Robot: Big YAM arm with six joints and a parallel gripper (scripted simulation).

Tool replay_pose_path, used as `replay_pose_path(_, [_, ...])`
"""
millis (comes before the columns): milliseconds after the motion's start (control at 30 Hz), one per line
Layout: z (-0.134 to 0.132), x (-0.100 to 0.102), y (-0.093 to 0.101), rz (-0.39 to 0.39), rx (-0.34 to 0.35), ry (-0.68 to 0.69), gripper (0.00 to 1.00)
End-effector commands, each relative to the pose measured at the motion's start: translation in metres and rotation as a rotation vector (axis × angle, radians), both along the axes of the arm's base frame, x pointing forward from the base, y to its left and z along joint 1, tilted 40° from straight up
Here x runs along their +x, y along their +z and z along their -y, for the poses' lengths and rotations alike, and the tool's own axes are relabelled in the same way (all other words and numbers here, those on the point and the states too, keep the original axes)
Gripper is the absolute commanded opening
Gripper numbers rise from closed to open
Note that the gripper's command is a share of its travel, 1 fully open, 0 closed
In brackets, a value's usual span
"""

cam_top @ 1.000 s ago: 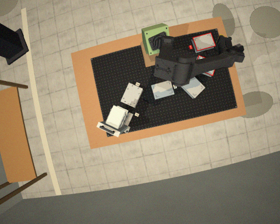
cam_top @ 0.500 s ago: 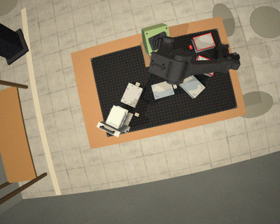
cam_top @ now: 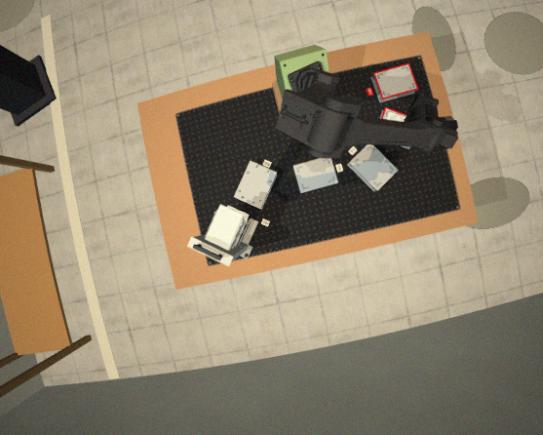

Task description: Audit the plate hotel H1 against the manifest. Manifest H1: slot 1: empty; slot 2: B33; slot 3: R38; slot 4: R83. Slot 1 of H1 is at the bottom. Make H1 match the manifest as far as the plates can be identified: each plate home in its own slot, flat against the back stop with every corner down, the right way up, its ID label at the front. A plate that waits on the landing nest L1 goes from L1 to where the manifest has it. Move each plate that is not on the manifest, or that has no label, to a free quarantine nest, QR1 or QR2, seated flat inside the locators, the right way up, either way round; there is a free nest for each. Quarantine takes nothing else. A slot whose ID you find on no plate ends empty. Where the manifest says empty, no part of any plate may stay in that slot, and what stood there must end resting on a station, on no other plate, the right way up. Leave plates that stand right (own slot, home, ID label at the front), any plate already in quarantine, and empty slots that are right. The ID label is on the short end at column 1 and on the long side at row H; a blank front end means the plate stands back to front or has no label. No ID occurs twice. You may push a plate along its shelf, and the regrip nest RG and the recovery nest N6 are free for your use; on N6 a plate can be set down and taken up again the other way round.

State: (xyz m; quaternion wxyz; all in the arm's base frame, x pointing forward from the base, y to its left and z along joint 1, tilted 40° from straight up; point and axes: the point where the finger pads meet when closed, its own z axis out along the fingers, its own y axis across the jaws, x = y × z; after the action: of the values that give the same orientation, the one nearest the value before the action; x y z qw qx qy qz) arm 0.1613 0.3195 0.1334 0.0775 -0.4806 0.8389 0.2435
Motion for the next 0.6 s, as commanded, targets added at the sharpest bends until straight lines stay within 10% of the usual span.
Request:
replay_pose_path(0, [0.009,0.004,0.013,0.004,0.025,-0.035,0.0])
replay_pose_path(567, [0.045,0.038,0.024,0.066,0.026,-0.142,0.0])
